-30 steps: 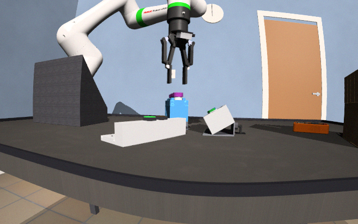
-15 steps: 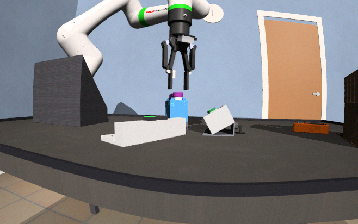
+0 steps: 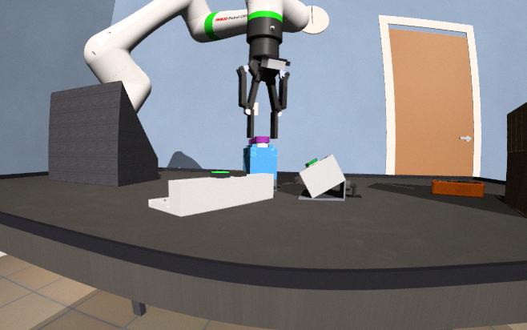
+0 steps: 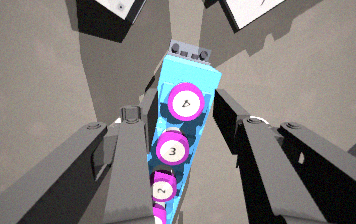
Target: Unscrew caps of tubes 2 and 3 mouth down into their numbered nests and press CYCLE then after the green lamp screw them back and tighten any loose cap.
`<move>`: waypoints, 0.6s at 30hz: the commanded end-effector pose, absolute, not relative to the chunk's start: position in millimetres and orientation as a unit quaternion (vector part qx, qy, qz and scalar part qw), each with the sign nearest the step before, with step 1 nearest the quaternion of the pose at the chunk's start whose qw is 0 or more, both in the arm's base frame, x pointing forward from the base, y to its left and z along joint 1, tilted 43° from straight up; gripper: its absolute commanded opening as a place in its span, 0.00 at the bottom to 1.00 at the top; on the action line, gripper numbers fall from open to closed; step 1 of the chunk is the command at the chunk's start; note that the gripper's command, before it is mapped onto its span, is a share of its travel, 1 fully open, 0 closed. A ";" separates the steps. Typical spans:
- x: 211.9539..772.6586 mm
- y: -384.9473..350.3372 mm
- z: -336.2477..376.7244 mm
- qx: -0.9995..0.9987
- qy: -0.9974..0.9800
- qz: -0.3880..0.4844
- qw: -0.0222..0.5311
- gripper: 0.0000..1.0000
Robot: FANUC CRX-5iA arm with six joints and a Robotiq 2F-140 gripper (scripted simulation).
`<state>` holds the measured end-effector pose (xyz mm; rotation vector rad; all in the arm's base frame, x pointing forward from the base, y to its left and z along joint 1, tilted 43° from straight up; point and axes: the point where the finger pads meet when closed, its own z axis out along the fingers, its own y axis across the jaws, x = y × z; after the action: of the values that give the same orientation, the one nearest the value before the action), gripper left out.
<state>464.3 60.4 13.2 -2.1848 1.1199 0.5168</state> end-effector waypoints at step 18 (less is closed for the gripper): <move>464.3 64.8 8.0 -0.828 0.424 0.195 0.311 0.41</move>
<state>463.8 65.6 7.6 -2.1848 1.1199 0.5169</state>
